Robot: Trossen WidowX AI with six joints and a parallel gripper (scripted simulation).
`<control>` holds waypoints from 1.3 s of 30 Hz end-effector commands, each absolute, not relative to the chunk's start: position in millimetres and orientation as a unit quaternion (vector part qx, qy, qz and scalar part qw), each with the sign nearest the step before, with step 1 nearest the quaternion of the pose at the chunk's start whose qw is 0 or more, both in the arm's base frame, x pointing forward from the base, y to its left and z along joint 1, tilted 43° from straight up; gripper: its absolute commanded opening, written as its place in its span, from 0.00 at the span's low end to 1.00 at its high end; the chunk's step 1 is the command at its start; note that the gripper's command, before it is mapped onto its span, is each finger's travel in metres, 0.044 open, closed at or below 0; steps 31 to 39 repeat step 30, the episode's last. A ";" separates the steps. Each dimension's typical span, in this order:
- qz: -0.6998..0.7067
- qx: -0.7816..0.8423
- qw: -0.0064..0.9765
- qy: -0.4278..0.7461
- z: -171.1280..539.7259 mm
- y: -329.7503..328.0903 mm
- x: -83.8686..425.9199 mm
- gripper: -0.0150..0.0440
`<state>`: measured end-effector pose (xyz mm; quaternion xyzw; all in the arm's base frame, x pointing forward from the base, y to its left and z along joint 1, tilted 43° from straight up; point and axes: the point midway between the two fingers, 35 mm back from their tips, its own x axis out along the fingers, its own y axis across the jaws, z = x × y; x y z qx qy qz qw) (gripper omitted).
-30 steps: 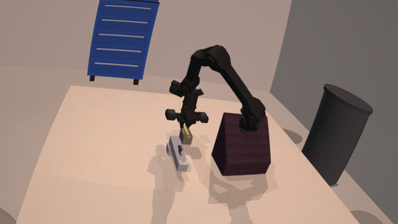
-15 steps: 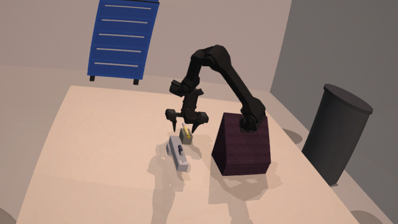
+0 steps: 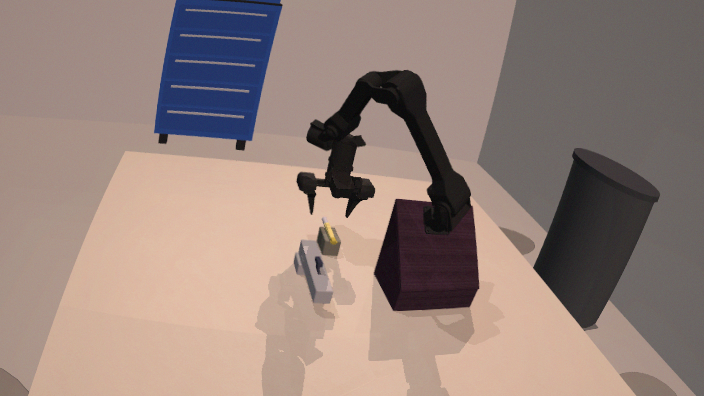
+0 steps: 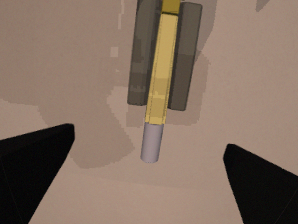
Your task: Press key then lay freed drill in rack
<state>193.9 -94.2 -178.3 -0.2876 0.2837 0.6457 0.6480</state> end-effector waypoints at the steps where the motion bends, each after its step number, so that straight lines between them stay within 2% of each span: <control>1: 0.645 -0.292 0.646 0.284 -166.1 -107.7 195.1 1.00; 5: 0.642 -0.286 0.650 0.289 -167.8 -105.1 195.2 1.00; 7: 0.617 -0.263 0.664 0.332 -164.4 -107.2 199.3 1.00; 14: 0.441 -0.128 0.728 0.510 -144.2 -116.1 221.1 1.00; 20: 0.251 0.008 0.767 0.590 -123.2 -121.0 239.7 1.00; 30: 0.055 0.154 0.789 0.592 -95.6 -123.0 259.7 1.00; 39: 0.055 0.154 0.789 0.592 -95.6 -123.0 259.7 1.00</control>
